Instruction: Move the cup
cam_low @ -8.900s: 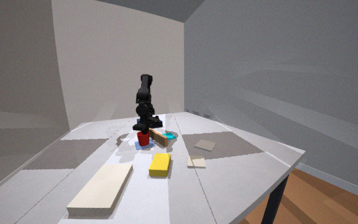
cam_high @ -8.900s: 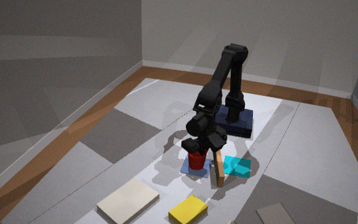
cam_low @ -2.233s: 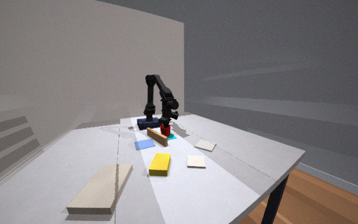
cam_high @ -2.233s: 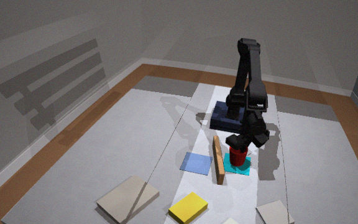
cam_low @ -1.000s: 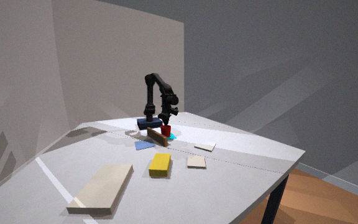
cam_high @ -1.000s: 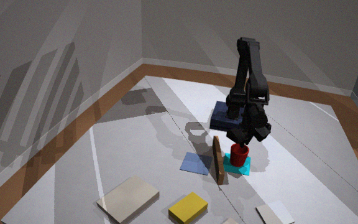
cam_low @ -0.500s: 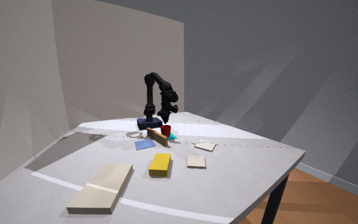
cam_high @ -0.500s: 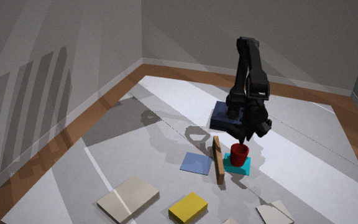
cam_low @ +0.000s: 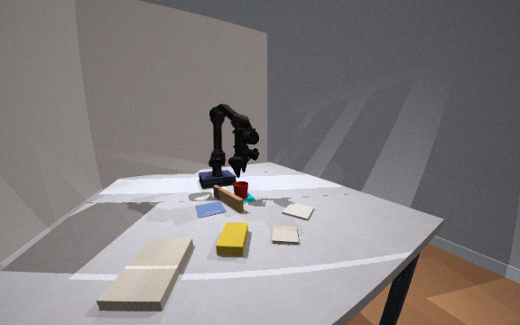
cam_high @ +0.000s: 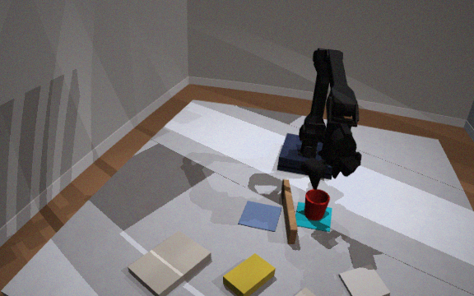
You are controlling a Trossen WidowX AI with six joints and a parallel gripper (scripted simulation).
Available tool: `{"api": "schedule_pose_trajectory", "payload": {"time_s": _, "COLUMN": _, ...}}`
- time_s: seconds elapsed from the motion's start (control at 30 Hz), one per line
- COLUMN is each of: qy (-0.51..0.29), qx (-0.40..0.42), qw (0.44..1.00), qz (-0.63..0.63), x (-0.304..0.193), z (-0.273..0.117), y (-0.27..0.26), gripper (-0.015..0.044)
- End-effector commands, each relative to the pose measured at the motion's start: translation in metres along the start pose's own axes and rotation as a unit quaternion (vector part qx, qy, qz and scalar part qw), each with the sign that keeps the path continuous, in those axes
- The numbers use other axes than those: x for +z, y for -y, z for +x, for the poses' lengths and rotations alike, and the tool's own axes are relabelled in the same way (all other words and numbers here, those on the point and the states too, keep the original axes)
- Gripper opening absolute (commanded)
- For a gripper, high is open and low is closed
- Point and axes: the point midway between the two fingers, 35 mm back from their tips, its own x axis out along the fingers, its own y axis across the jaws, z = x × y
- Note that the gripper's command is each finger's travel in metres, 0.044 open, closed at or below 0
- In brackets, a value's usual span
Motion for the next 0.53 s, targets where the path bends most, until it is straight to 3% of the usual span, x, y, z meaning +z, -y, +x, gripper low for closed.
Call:
{"api": "schedule_pose_trajectory", "payload": {"time_s": 0.0, "qy": 0.006, "qx": -0.003, "qw": 1.000, "qz": -0.002, "x": 0.001, "z": -0.015, "y": 0.001, "gripper": 0.0440}}
{"api": "schedule_pose_trajectory", "payload": {"time_s": 0.27, "qy": 0.007, "qx": -0.004, "qw": 1.000, "qz": -0.003, "x": -0.001, "z": -0.043, "y": 0.001, "gripper": 0.0440}}
{"api": "schedule_pose_trajectory", "payload": {"time_s": 0.5, "qy": 0.005, "qx": -0.004, "qw": 1.000, "qz": -0.001, "x": -0.001, "z": -0.041, "y": 0.002, "gripper": 0.0440}}
